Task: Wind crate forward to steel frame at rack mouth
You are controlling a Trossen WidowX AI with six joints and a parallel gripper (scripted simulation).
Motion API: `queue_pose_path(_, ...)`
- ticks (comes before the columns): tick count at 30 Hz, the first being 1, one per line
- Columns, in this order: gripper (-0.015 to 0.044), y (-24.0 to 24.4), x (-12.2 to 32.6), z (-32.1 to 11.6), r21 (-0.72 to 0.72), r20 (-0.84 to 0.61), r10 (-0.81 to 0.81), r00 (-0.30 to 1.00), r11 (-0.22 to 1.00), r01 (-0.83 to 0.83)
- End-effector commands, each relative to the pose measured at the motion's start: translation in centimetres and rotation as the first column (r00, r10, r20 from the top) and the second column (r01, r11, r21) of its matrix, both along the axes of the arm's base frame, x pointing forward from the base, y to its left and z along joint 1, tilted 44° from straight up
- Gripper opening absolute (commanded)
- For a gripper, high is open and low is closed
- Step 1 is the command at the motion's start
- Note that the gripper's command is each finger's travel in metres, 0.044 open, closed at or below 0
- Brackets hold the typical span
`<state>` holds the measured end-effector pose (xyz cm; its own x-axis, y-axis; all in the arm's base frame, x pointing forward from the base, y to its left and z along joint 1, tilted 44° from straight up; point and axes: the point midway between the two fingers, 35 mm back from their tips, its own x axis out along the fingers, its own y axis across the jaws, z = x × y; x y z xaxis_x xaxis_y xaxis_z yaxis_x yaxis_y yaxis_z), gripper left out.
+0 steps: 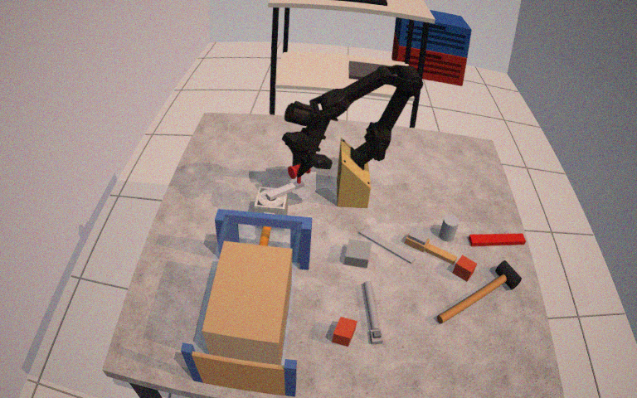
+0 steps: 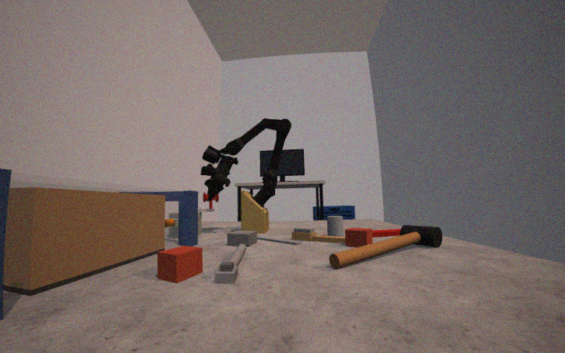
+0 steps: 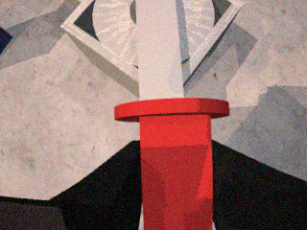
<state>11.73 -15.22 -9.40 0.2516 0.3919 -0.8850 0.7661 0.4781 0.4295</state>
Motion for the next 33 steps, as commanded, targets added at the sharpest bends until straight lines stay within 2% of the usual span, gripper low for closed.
queue_pose_path(1, 0.0, -0.8, -0.8, -1.1, -0.021, -0.026, 0.016, 1.0, 1.0, -0.017)
queue_pose_path(33, 0.0, -4.2, -2.8, -3.9, -0.025, -0.028, 0.016, 0.999, 1.0, -0.017)
